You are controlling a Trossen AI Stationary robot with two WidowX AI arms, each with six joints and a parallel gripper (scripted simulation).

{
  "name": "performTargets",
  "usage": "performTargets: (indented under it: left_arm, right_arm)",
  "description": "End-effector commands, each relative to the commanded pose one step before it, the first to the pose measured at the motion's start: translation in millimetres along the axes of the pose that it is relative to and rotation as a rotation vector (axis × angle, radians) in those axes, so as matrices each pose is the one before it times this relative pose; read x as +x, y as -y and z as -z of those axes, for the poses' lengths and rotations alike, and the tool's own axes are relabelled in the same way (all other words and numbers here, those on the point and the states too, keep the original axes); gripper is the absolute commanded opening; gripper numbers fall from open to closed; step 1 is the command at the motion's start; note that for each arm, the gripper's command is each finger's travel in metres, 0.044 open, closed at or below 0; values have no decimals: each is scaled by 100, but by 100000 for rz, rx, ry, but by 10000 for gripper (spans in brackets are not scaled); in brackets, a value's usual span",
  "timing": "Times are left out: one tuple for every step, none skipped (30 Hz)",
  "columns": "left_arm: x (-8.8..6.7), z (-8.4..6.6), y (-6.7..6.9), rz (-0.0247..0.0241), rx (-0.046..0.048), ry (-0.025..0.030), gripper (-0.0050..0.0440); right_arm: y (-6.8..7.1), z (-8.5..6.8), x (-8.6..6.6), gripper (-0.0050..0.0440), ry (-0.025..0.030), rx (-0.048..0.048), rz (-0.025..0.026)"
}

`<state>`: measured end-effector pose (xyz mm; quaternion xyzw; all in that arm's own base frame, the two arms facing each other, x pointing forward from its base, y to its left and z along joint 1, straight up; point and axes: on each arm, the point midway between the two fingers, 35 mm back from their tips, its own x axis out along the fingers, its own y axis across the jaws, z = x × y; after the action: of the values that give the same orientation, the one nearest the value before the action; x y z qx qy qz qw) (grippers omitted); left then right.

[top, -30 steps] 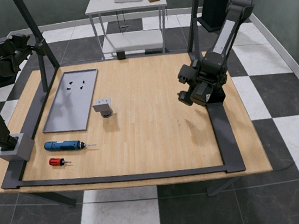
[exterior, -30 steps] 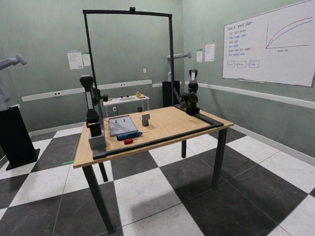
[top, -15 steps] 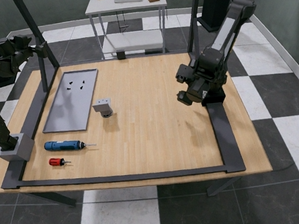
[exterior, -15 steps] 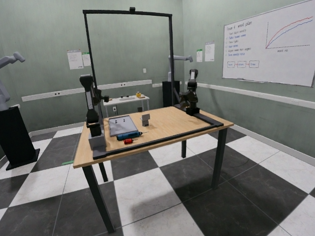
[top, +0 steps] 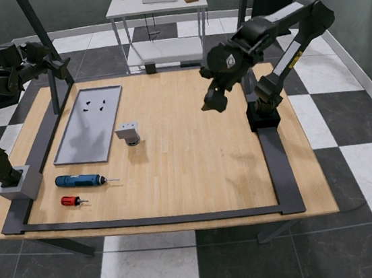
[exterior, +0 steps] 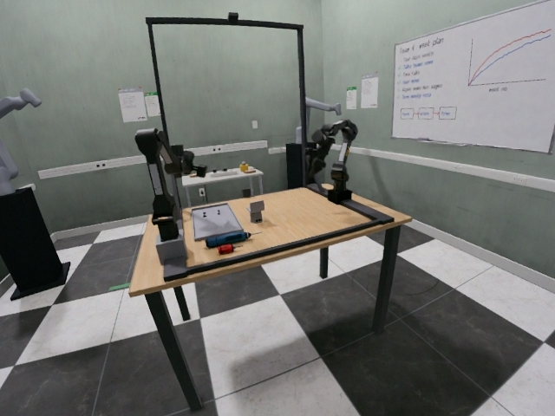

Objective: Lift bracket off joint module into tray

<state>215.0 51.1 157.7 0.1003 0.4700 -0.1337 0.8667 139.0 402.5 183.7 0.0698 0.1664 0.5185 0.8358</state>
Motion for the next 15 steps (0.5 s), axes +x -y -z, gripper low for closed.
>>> performTargets:
  left_arm:
    - [-2122,-3933,-904,-15513,-4406,4946,440]
    - [-281,-485,-14,-1227,-2306,1382,440]
    - [-220,-426,-1,-971,-2547,1173,440]
    - [-194,-392,12,-824,-2650,1091,440]
    - [-269,-414,30,-890,-1835,1407,440]
    - [-302,-442,43,-904,-1434,1586,440]
    - [-274,-456,52,-831,-1272,1535,440]
    - [0,0,0,0,0,0,440]
    - [0,0,0,0,0,0,440]
    - [-282,-490,65,-820,-1172,1636,440]
    - [-440,-685,105,-1081,-1569,2476,440]
    - [-404,-646,113,-900,-1526,2340,440]
    - [-359,-570,111,-708,-1374,2104,440]
    - [-319,-503,107,-558,-1237,1884,440]
    - [-293,-459,104,-454,-1154,1740,440]
  right_arm:
    - [2516,-2954,-1472,440,-1070,2770,3532]
    - [510,-28,-118,440,-1169,-304,1097]
    - [494,47,-102,440,-1400,-1,1116]
    - [488,82,-90,440,-1512,-135,1127]
    - [516,84,-82,440,-1584,-30,1187]
    - [550,55,-85,440,-1551,112,1231]
    - [600,20,-79,440,-1530,120,1312]
    - [0,0,0,440,0,0,0]
    - [0,0,0,440,0,0,0]
    - [970,857,-105,440,-5601,38,2776]
    - [839,-441,-98,440,-321,311,1444]
    - [893,-252,-86,440,-1155,276,1712]
    - [829,-191,-73,440,-1221,257,1616]
    - [792,-128,-51,440,-1367,228,1593]
    - [889,305,284,440,-2754,281,1922]
